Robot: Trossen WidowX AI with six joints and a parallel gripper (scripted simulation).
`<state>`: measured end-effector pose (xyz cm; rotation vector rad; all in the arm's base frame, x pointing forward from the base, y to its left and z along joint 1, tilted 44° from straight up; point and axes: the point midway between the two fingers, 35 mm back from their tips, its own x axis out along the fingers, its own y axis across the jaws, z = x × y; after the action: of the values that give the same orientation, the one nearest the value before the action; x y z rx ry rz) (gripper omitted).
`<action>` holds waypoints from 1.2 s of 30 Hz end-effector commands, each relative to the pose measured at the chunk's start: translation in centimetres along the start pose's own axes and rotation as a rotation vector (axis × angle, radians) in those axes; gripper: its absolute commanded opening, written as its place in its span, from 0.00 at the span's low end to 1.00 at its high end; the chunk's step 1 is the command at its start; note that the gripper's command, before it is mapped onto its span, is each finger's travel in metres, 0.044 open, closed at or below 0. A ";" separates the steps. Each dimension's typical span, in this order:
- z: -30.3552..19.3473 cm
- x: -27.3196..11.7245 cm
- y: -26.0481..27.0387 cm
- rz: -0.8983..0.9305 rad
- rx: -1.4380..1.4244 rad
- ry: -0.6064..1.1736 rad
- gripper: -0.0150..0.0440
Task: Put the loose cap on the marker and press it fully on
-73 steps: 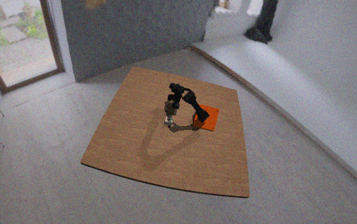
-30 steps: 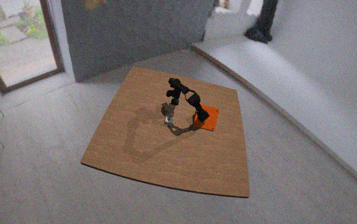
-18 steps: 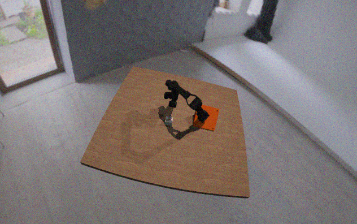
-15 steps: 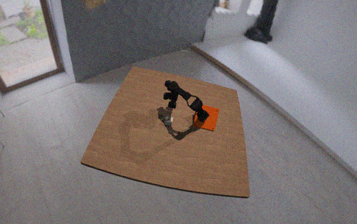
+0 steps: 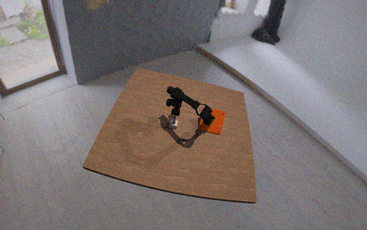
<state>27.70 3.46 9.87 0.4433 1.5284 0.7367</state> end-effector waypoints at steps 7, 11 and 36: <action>-0.3 -0.6 3.0 0.008 -0.002 -0.003 0.25; -0.3 -0.1 3.0 0.008 -0.002 -0.003 0.25; -0.2 3.3 3.0 0.008 -0.002 -0.004 0.25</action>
<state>26.81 7.37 9.92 0.4458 1.5234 0.7411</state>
